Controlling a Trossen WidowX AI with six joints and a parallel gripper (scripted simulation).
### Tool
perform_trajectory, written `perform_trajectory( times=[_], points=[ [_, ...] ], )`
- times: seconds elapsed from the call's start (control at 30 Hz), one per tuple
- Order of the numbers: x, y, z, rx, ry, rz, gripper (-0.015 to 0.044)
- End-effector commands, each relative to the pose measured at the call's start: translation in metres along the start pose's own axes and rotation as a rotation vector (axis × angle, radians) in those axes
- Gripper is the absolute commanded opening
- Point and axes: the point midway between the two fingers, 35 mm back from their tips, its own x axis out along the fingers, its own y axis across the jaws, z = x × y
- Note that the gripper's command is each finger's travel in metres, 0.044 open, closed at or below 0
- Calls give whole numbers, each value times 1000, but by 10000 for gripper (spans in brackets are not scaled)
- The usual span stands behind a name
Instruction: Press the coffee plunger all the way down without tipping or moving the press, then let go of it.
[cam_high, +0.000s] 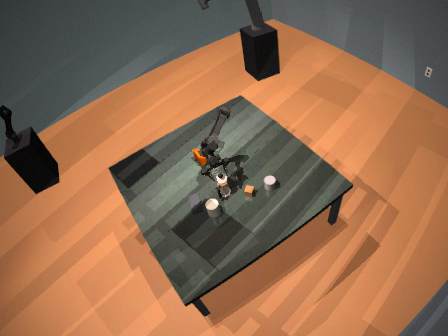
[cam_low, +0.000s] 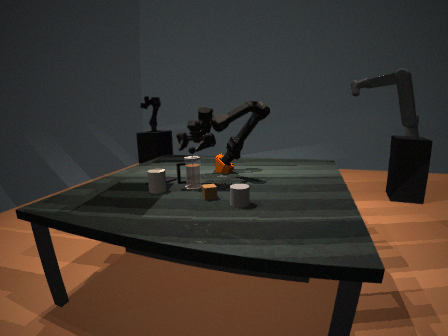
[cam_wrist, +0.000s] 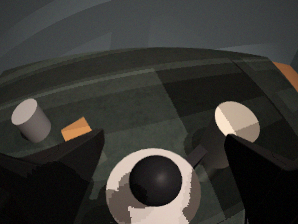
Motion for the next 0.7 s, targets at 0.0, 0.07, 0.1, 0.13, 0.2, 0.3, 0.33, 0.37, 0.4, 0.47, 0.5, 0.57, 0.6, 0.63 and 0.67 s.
perform_trajectory(
  times=[0.0, 0.07, 0.1, 0.13, 0.2, 0.3, 0.33, 0.37, 0.4, 0.47, 0.5, 0.57, 0.6, 0.63, 0.67],
  points=[
    [-1, -1, 2, -1, 1, -4, 440],
    [-7, -2, 10, 0, 4, -6, 440],
    [-11, -2, 16, 0, 7, -7, 440],
    [-17, -2, 23, 1, 9, -8, 440],
    [-32, 0, 39, 3, 13, -9, 440],
    [-55, 5, 58, 8, 15, -8, 440],
    [-56, 5, 59, 8, 15, -8, 440],
    [-56, 5, 59, 8, 15, -8, 440],
    [-56, 5, 59, 8, 15, -8, 440],
    [-56, 5, 58, 8, 15, -8, 440],
    [-56, 4, 58, 8, 15, -8, 440],
    [-56, 4, 58, 8, 15, -8, 440],
    [-56, 4, 58, 8, 15, -8, 440],
    [-56, 4, 58, 8, 15, -8, 440],
    [-56, 4, 58, 8, 15, -8, 440]
  ],
)
